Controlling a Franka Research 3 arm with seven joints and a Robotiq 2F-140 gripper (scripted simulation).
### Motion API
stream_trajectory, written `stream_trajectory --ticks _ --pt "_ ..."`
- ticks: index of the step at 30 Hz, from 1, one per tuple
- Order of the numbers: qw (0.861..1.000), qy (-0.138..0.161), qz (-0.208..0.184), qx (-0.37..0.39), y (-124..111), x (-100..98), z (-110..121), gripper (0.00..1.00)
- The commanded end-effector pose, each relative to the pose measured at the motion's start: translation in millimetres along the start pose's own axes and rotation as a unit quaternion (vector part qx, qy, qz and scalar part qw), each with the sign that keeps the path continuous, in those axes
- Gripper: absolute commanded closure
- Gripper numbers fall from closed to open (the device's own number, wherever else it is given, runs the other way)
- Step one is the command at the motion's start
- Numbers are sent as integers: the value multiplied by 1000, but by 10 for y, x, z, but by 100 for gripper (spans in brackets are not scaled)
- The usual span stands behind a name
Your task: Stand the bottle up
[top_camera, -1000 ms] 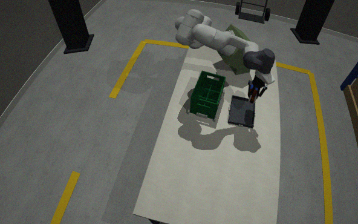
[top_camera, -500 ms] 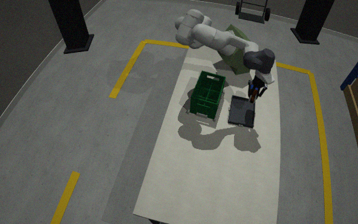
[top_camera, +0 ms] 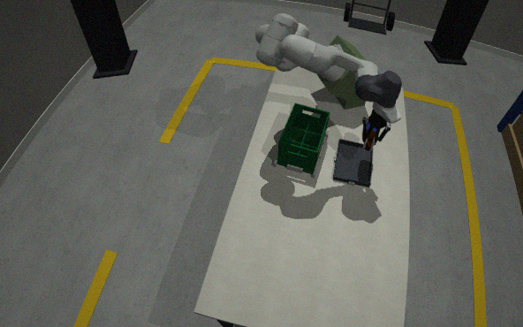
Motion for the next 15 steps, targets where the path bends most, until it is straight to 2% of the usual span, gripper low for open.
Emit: stream_trajectory --ticks 1,10,15 --pt "1000 3 1 4 -2 -23 -13 100" --pt "1000 3 1 15 -2 -23 -13 100" --pt "999 3 1 45 -2 -23 -13 100"
Point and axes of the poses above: the point where the finger pads meet when closed, its own x axis out along the fingers, its own z axis across the jaws, y = z × x, the point moved 6 cm from there along -x, back along the fingers, and after that the axes turned 6 degrees about -x, right-handed, at the moved point
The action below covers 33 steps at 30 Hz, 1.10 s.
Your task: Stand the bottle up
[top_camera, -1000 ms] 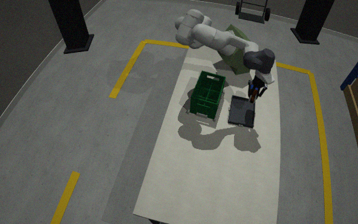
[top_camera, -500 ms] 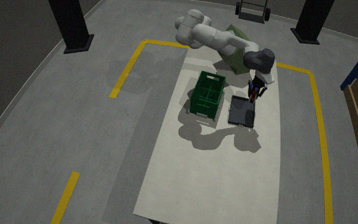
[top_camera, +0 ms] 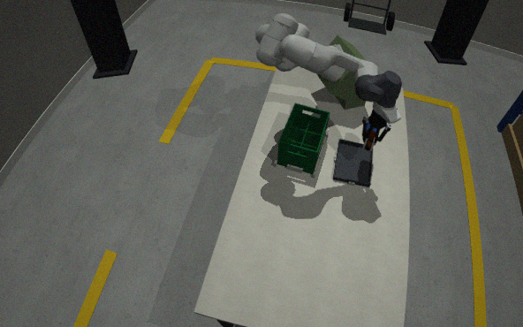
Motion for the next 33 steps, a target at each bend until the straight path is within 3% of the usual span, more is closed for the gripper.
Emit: stream_trajectory --ticks 1,10,33 --pt "999 3 0 38 -4 -24 -14 100" --pt "995 3 0 104 -4 -24 -14 100" --pt "993 3 0 120 -3 -24 -14 100"
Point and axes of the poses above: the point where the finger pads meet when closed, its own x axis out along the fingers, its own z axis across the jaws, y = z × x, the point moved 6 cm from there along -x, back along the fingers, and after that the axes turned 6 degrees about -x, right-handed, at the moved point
